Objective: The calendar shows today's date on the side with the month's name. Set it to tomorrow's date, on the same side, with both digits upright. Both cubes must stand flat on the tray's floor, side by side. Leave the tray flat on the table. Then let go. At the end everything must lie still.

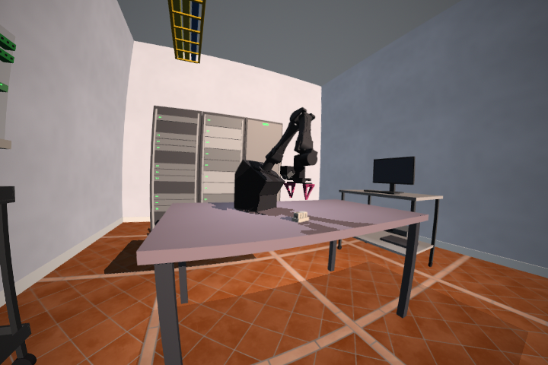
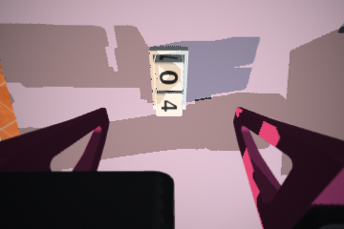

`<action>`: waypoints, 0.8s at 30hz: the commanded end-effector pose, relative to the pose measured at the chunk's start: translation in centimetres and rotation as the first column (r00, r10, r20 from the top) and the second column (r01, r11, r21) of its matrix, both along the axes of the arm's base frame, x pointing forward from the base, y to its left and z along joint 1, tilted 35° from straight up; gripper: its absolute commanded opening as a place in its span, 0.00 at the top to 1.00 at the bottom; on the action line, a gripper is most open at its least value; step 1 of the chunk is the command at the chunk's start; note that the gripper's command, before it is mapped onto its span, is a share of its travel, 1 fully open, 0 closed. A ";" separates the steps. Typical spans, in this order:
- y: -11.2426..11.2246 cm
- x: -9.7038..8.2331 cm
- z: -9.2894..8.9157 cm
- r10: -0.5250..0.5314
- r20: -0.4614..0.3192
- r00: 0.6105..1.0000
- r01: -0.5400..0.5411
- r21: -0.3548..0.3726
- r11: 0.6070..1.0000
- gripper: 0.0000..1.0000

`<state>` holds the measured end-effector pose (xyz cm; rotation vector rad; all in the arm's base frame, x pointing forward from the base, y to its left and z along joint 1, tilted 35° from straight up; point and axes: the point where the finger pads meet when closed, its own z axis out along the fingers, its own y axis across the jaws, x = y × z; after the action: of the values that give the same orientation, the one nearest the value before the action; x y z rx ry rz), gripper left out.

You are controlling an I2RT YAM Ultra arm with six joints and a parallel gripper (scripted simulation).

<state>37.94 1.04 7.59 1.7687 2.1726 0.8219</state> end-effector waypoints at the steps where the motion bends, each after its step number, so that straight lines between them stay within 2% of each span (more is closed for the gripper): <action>1: -0.5 0.3 0.8 -0.008 0.014 1.000 0.008 -0.003 1.000 0.00; 9: -0.7 0.2 2.2 -0.005 0.038 0.999 0.005 -0.004 1.000 0.00; 19: -1.9 -2.2 5.8 -0.005 0.038 0.999 0.005 -0.006 1.000 0.00; 21: -1.9 -2.2 5.8 -0.005 0.038 0.999 0.005 -0.006 1.000 0.00; 24: -2.3 -3.0 6.9 -0.005 0.038 0.999 0.005 -0.007 1.000 0.00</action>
<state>36.06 -0.75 13.05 1.7375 2.1375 0.8442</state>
